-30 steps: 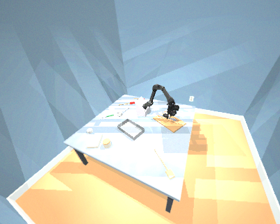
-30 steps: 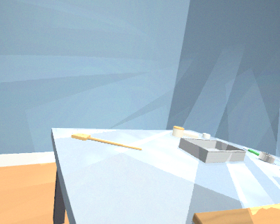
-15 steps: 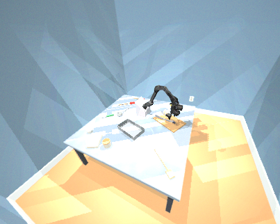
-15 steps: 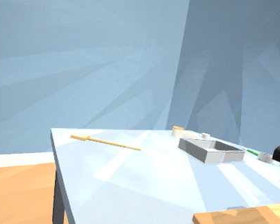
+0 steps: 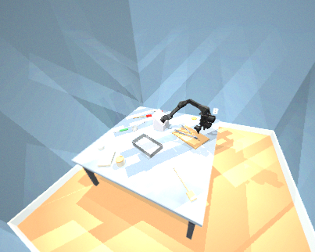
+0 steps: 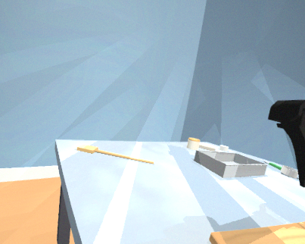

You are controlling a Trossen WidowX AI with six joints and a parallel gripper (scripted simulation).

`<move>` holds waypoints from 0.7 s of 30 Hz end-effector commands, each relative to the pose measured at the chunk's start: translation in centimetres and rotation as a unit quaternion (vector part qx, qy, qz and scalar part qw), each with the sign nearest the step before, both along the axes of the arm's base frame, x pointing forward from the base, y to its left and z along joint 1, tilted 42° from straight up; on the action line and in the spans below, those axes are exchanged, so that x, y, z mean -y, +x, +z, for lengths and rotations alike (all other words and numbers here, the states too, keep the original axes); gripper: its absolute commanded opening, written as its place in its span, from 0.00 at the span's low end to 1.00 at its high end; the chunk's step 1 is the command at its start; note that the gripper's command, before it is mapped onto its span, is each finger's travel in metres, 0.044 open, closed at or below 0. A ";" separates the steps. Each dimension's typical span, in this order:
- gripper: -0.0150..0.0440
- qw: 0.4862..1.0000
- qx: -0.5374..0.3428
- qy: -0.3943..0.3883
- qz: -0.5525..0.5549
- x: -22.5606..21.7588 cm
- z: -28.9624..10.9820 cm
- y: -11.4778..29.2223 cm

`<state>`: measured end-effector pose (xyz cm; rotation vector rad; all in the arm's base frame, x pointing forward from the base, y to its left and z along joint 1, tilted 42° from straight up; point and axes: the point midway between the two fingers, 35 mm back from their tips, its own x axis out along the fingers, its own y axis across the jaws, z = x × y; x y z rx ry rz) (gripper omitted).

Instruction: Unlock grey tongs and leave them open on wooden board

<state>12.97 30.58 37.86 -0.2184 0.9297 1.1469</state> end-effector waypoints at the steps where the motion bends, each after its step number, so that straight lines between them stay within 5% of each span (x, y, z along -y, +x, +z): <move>1: 1.00 1.000 0.000 0.002 0.002 0.4 1.8 0.7; 21: 1.00 0.999 0.017 0.027 0.000 2.9 5.2 0.2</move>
